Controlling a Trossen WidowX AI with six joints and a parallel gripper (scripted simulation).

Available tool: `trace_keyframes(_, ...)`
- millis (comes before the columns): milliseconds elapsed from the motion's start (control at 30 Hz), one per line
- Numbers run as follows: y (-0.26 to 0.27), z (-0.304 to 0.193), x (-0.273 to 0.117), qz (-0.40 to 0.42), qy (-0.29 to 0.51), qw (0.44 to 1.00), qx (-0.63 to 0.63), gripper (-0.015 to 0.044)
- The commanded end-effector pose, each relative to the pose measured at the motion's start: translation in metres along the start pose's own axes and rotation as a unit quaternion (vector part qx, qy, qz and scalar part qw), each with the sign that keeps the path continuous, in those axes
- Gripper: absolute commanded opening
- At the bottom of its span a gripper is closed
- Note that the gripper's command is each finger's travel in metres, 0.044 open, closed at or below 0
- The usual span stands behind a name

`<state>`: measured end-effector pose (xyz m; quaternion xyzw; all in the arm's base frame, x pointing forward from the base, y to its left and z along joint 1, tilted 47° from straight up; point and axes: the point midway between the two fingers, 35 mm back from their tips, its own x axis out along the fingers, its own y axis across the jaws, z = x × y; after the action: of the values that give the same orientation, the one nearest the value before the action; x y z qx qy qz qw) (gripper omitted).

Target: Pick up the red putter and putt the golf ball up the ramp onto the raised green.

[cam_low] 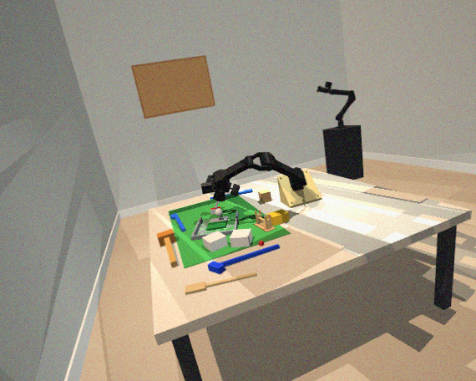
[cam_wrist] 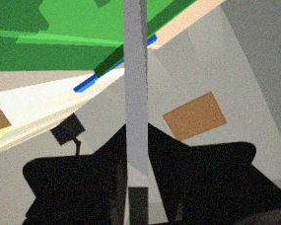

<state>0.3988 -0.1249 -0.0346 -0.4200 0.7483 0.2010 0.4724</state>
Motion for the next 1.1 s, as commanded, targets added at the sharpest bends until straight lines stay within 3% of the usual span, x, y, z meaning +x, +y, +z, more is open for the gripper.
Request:
trace_keyframes(0, 0.0, -0.009, -0.005, 0.009, 0.005, 1.0, 0.01, 0.0)
trace_keyframes(300, -0.026, -0.055, -0.02, 0.009, 0.006, 1.0, 0.01, 0.0)
trace_keyframes(1067, -0.023, -0.049, -0.016, 0.012, 0.004, 1.0, 0.012, 0.0)
